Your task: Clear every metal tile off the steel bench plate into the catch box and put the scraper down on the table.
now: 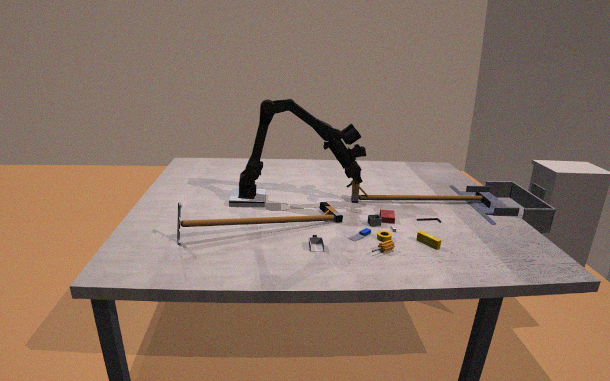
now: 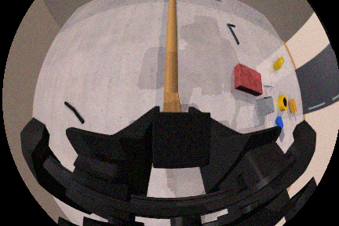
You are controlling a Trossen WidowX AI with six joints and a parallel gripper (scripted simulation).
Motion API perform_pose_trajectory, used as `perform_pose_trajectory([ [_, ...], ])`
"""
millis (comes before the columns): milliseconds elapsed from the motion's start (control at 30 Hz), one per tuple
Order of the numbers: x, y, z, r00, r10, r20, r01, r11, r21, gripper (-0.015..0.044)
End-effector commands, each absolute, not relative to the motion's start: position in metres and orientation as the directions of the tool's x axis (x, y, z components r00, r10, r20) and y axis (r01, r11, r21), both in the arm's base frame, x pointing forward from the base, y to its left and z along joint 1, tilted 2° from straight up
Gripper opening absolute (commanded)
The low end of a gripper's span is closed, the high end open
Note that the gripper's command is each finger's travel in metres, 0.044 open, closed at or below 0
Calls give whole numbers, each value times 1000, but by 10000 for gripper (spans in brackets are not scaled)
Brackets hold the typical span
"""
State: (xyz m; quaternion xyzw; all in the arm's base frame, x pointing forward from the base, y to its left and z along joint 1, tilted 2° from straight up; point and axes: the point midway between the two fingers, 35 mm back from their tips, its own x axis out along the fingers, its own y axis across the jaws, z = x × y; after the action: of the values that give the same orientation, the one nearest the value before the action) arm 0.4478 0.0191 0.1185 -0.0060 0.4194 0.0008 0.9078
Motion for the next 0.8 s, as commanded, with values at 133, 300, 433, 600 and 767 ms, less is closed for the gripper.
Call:
perform_pose_trajectory([
  [133, 462, 20, 124, 657, -2, -754, -8, 1000, -10, 0],
  [300, 470, 20, 125, 657, -2, -754, -8, 1000, -10, 0],
  [433, 476, 20, 126, 657, -2, -754, -8, 1000, -10, 0],
  [600, 483, 20, 127, 658, -2, -753, -8, 1000, -10, 0],
  [767, 490, 21, 128, 658, -2, -753, -8, 1000, -10, 0],
])
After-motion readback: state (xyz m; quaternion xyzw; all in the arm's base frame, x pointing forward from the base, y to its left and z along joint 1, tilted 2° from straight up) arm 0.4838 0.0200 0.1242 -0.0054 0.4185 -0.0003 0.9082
